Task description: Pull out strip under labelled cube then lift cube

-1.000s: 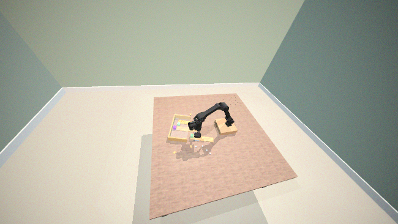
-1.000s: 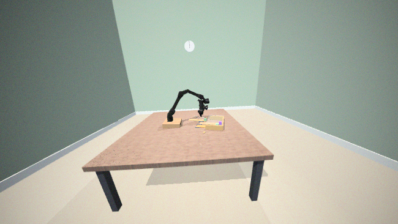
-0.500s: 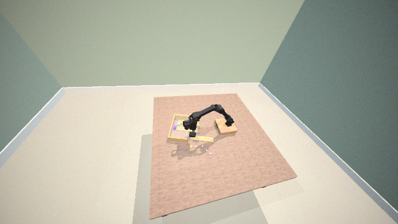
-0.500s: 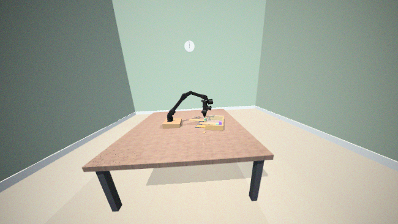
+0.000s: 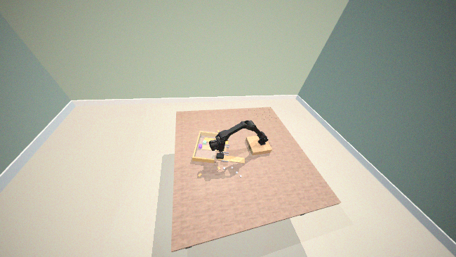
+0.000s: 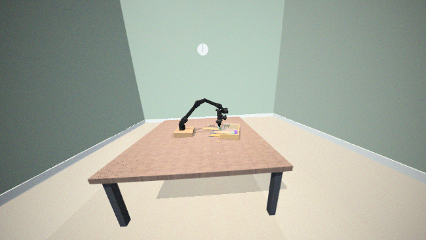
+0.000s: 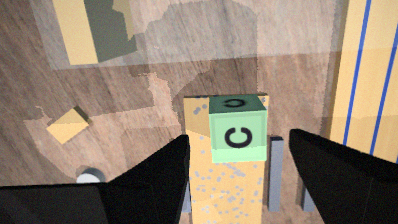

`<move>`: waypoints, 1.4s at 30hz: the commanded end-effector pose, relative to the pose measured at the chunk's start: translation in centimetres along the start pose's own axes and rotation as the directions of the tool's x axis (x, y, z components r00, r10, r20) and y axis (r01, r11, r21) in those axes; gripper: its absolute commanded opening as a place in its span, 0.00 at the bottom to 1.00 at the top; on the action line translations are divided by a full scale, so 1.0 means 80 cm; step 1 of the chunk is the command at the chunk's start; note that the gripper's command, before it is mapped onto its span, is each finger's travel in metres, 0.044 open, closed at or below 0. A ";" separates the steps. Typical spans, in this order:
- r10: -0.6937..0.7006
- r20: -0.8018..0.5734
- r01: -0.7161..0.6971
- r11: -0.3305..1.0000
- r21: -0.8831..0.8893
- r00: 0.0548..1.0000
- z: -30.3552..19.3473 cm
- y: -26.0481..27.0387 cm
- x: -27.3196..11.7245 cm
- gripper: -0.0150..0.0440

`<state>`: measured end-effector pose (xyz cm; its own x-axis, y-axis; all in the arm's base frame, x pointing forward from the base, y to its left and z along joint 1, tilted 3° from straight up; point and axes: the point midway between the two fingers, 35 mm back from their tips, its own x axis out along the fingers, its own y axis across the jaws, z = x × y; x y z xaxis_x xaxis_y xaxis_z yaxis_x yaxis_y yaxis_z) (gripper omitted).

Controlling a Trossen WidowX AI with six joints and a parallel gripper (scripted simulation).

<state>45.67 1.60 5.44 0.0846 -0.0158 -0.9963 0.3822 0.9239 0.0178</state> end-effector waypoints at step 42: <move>-0.002 -0.008 0.002 1.000 -0.003 1.000 -0.030 -0.014 0.010 0.25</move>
<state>43.67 1.44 3.05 0.0561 -0.0171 -0.9983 0.3826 0.9239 0.0057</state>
